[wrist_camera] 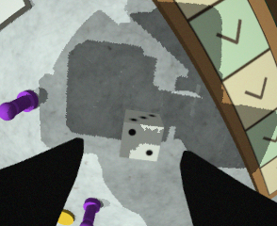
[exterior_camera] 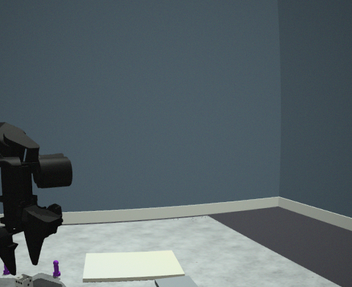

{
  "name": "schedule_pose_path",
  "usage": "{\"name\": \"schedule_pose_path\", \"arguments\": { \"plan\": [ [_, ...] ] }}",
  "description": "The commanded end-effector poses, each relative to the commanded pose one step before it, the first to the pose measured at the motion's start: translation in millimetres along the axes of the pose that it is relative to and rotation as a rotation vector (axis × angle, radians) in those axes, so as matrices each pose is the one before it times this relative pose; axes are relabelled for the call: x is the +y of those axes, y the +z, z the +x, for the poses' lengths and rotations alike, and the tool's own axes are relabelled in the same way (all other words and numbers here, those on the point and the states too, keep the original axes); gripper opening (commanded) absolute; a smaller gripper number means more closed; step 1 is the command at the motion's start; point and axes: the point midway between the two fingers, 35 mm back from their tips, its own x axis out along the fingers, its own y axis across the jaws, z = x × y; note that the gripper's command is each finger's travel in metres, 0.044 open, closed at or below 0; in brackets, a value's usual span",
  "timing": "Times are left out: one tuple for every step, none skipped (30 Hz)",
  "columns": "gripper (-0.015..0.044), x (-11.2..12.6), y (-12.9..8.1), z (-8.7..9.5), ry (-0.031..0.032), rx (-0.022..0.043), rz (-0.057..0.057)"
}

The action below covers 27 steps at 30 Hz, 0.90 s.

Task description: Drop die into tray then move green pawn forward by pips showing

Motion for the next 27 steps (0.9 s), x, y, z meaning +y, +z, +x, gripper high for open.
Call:
{"name": "schedule_pose_path", "arguments": {
  "plan": [
    [0.0275, -4.00, -0.19, 7.91, -0.01004, 0.00240, 0.0084],
    [0.0275, 0.00, 0.00, 1.61, 0.00000, 0.00001, 0.0000],
    [0.0275, 0.00, -0.01, 1.61, 0.00001, 0.00002, 0.0000],
    [0.0275, 0.00, -0.02, 1.61, 0.00003, 0.00003, 0.0000],
    [0.0275, -0.01, -0.03, 1.60, 0.00004, 0.00004, 0.0000],
    [0.0275, -0.01, -0.04, 1.60, 0.00006, 0.00005, 0.0000],
    [0.0275, -0.02, -0.06, 1.60, 0.00007, 0.00006, 0.0000],
    [0.0275, -0.02, -0.07, 1.60, 0.00009, 0.00007, 0.0000],
    [0.0275, -0.02, -0.08, 1.60, 0.00010, 0.00008, 0.0000],
    [0.0275, -0.03, -0.09, 1.59, 0.00012, 0.00009, 0.0000],
    [0.0275, -0.03, -0.10, 1.59, 0.00013, 0.00010, 0.0000],
    [0.0275, -0.04, -0.11, 1.59, 0.00015, 0.00012, 0.0000],
    [0.0275, -0.04, -0.12, 1.59, 0.00016, 0.00013, 0.0000],
    [0.0275, -0.04, -0.13, 1.58, 0.00017, 0.00014, 0.0000],
    [0.0275, -0.04, -0.11, 1.27, 0.00015, 0.00012, 0.0000],
    [0.0275, -0.03, -0.07, 0.76, 0.00009, 0.00008, 0.0000],
    [0.0275, -0.01, -0.02, 0.25, 0.00003, 0.00003, 0.0000],
    [0.0249, 0.00, 0.00, 0.00, 0.00000, 0.00000, 0.0000],
    [0.0222, 0.00, 0.00, 0.00, 0.00000, 0.00000, 0.0000],
    [0.0196, 0.00, 0.00, 0.00, 0.00000, 0.00000, 0.0000],
    [0.0170, 0.00, 0.00, 0.00, 0.00000, 0.00000, 0.0000],
    [0.0144, 0.00, 0.00, 0.00, 0.00000, 0.00000, 0.0000],
    [0.0137, 0.00, 0.00, 0.00, 0.00000, 0.00000, 0.0000],
    [0.0130, 0.00, 0.00, 0.00, 0.00000, 0.00000, 0.0000],
    [0.0124, 0.00, 0.00, 0.00, 0.00000, 0.00000, 0.0000],
    [0.0117, 0.00, 0.00, 0.00, 0.00000, 0.00000, 0.0000],
    [0.0110, 0.00, 0.00, 0.00, 0.00000, 0.00000, 0.0000]
  ]
}}
